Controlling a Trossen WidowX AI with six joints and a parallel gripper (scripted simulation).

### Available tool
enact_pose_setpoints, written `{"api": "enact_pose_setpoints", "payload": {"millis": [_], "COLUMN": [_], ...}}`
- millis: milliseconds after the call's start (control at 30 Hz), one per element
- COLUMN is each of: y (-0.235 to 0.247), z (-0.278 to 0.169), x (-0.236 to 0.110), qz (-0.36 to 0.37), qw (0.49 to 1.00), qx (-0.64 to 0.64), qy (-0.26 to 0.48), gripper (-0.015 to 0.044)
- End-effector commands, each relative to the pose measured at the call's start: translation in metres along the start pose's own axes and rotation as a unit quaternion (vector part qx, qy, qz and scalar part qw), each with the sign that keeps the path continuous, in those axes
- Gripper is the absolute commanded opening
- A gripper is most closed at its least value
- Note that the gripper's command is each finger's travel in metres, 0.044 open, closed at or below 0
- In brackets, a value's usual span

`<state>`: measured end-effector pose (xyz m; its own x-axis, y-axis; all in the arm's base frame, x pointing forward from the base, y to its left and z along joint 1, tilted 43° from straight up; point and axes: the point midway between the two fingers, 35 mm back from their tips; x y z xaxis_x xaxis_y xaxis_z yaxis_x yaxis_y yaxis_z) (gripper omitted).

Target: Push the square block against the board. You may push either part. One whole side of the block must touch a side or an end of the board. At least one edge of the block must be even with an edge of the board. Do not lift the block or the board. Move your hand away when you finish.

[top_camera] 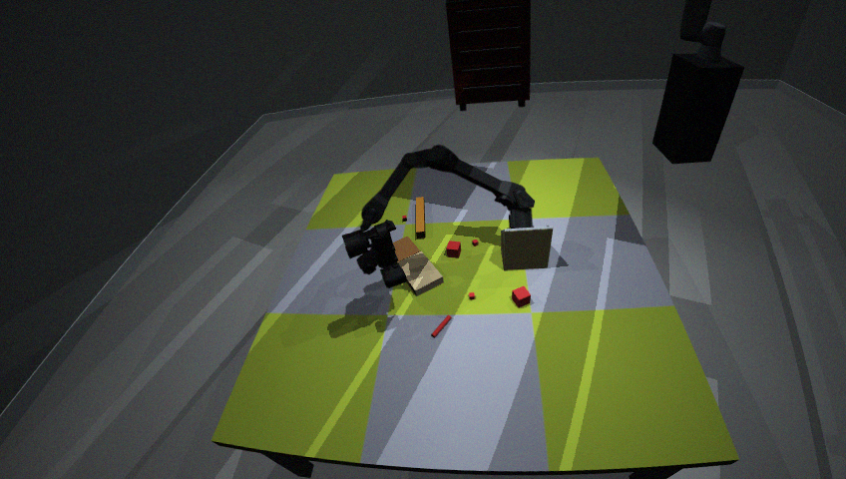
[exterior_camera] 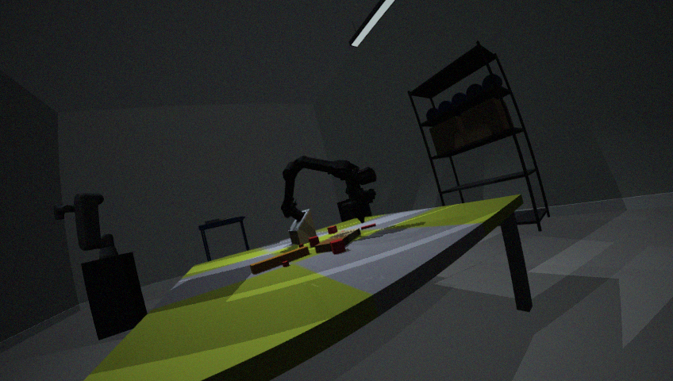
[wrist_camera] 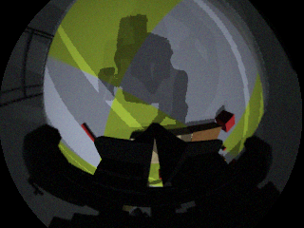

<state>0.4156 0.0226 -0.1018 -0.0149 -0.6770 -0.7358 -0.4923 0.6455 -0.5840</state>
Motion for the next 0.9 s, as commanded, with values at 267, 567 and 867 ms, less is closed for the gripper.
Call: {"api": "enact_pose_setpoints", "payload": {"millis": [267,567,867], "y": [0.03,0.051,0.069], "z": [-0.021,-0.041,-0.063], "x": [-0.006,-0.006,-0.006], "qz": [0.004,0.006,0.005], "qw": [0.977,0.932,0.864], "qx": [0.214,0.363,0.503], "qy": [-0.003,-0.001,0.002], "gripper": [0.0,0.0,0.0]}}
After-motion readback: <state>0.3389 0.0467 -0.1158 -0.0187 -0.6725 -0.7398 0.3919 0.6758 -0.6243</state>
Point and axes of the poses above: the point midway between the two fingers, 35 mm back from their tips, its own x axis out along the fingers, its own y axis across the jaws, z = x × y, and after that the axes turned 9 degrees about -x, right-handed
